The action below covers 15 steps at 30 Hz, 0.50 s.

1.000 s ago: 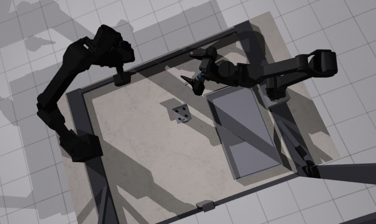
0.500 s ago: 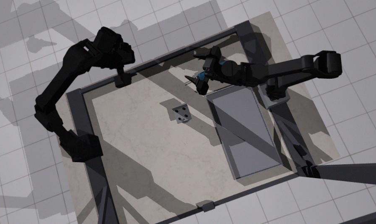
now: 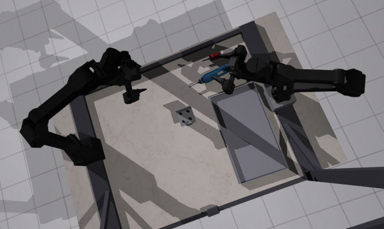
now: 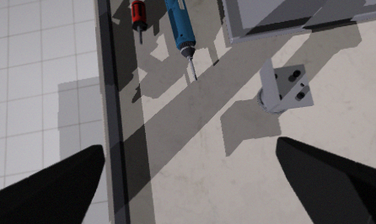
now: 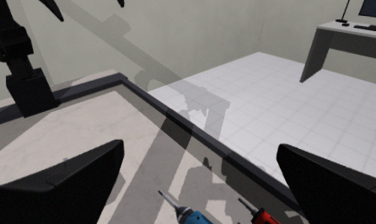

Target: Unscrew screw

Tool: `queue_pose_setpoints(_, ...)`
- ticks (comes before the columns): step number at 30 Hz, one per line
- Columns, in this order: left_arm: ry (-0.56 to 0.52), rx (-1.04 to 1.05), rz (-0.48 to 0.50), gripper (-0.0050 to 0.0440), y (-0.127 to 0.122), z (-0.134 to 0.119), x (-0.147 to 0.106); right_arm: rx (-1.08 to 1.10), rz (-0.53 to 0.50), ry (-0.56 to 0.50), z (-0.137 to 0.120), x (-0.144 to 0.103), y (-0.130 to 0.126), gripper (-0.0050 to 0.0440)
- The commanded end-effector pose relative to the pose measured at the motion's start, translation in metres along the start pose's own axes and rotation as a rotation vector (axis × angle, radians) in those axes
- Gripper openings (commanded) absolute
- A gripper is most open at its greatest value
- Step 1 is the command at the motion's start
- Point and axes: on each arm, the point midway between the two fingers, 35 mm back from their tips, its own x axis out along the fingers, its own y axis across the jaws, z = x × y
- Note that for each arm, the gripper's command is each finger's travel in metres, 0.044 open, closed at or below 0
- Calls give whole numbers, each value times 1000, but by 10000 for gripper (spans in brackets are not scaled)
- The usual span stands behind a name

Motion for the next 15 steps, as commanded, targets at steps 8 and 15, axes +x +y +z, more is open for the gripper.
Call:
queue_pose_setpoints(8, -155, -35, 5, 440, -44, -19, 25, -56, -5, 130, -44, -30, -25, 440)
queue_pose_setpoints(15, -236, -63, -1, 440, -74, -34, 50, -58, -9, 300, -84, -44, -32, 440)
